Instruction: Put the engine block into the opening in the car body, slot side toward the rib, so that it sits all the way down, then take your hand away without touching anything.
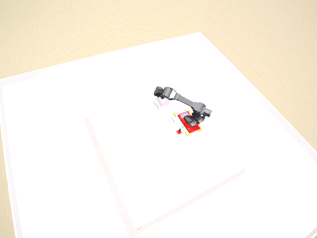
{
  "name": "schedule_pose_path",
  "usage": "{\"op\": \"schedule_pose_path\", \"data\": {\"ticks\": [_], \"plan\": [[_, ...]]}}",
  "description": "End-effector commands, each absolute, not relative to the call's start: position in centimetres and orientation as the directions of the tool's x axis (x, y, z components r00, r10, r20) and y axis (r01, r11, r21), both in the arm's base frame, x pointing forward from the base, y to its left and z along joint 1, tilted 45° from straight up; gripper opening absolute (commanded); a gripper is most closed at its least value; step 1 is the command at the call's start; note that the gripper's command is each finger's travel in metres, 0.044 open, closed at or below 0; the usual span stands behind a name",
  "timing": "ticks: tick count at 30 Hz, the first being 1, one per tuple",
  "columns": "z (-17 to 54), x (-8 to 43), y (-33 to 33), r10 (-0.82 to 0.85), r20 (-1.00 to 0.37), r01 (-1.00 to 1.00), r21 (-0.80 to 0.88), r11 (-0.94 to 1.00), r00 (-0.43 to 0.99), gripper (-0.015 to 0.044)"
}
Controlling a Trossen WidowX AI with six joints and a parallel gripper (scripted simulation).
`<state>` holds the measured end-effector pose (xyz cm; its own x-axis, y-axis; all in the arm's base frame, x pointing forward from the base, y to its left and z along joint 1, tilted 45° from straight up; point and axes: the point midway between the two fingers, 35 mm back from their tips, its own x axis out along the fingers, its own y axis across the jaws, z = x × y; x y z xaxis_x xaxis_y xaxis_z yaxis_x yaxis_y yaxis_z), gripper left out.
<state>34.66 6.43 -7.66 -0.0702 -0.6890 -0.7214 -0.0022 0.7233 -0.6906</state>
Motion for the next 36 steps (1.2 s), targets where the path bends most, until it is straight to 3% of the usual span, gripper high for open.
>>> {"op": "schedule_pose_path", "data": {"ticks": [1, 36], "plan": [[-7.69, 34.54, 6.54, -0.685, -0.725, 0.012, -0.688, 0.726, -0.073, 0.0159], [-8.29, 34.49, 5.95, -0.685, -0.724, -0.009, -0.687, 0.727, -0.073, 0.0159]]}}
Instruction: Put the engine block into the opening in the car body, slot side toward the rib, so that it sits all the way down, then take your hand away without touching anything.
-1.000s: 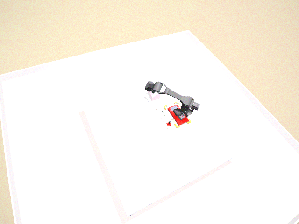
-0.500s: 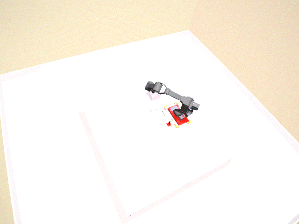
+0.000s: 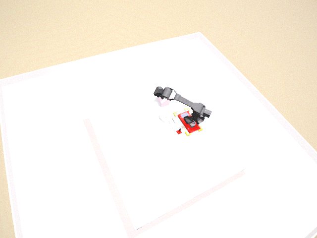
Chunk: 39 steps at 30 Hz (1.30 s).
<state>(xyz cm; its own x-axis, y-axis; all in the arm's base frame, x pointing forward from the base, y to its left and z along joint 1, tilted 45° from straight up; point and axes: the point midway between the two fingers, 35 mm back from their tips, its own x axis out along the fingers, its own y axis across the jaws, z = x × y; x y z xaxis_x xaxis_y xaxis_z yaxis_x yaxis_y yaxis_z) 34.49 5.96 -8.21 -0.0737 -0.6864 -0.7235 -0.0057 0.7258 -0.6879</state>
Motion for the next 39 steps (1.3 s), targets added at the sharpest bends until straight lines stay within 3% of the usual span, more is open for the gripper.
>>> {"op": "schedule_pose_path", "data": {"ticks": [1, 39], "plan": [[-8.31, 34.49, 5.94, -0.685, -0.724, -0.009, -0.687, 0.727, -0.073, 0.0159], [-8.92, 34.44, 5.35, -0.686, -0.724, -0.009, -0.687, 0.727, -0.073, 0.0159]]}}
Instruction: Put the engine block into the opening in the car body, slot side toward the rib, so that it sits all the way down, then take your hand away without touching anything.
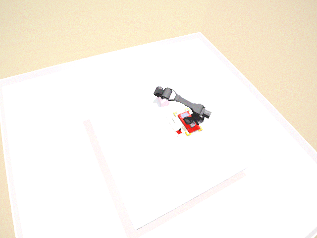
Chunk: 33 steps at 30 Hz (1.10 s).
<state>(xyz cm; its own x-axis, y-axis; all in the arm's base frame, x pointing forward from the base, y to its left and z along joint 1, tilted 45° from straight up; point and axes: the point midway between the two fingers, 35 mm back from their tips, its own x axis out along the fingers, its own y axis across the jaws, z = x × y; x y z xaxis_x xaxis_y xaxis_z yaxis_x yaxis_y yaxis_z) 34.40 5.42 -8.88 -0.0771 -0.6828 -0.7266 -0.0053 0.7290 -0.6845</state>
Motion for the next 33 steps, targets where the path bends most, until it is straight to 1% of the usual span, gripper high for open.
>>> {"op": "schedule_pose_path", "data": {"ticks": [1, 33], "plan": [[-8.94, 34.44, 5.34, -0.686, -0.724, -0.009, -0.687, 0.727, -0.073, 0.0159], [-9.44, 34.40, 4.86, -0.686, -0.724, -0.009, -0.687, 0.726, -0.073, 0.0159]]}}
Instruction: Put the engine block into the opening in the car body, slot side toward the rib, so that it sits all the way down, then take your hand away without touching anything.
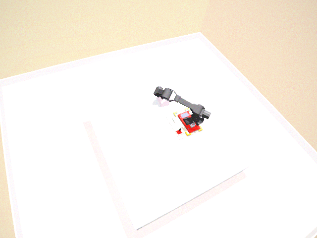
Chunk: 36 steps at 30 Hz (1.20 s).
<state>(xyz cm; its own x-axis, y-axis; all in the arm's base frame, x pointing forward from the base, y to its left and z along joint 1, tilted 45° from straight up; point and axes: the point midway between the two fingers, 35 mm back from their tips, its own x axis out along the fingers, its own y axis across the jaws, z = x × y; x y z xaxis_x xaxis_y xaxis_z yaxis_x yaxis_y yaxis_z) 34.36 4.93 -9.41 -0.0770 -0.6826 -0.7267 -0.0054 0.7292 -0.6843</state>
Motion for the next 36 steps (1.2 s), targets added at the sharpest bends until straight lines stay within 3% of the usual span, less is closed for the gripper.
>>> {"op": "schedule_pose_path", "data": {"ticks": [1, 36], "plan": [[-9.46, 34.41, 4.84, -0.686, -0.724, -0.009, -0.687, 0.726, -0.073, 0.0159], [-9.02, 34.47, 5.28, -0.686, -0.724, -0.011, -0.687, 0.727, -0.073, 0.0159]]}}
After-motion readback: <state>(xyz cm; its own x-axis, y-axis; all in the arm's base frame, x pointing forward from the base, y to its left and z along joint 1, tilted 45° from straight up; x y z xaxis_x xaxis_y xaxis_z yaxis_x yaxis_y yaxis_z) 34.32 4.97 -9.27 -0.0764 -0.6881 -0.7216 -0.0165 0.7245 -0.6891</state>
